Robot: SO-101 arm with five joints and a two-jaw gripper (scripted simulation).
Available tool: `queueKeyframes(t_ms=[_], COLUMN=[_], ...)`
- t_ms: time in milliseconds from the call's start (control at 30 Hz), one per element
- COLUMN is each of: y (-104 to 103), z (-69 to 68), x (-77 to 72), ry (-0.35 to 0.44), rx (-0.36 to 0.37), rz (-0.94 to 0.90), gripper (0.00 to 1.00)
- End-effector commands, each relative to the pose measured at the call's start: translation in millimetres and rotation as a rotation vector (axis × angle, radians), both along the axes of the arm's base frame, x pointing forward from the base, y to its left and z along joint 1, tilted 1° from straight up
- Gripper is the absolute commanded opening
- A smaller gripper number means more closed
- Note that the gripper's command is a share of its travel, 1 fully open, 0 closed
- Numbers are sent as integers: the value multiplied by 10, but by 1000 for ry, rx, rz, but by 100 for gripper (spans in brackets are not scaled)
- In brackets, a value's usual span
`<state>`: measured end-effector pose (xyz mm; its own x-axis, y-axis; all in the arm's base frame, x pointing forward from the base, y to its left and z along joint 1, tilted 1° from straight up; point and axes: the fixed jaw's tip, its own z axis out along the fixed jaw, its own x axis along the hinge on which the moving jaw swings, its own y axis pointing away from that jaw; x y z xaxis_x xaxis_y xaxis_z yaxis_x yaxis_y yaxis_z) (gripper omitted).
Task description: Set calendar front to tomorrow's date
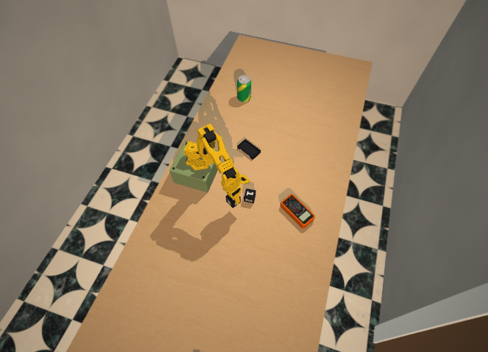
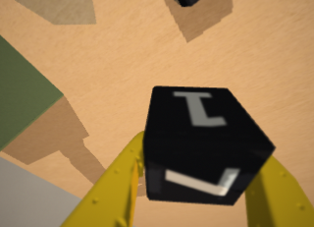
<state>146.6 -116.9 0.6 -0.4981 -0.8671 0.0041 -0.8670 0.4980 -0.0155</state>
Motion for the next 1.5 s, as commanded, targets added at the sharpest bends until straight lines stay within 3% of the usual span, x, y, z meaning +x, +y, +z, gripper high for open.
queueKeyframes(t_ms=[0, 200, 367, 800, 1467], y=[-126, -319, -377, -385, -387], z=[11, 8, 7, -17, -255], x=[-91, -302, -380, -388, -382], ry=[-2, -1, -1, -1, -1], rx=[1, 2, 2, 2, 2], rz=[-77, -229, -280, -287, -287], gripper=[0, 0, 0, 0, 0])
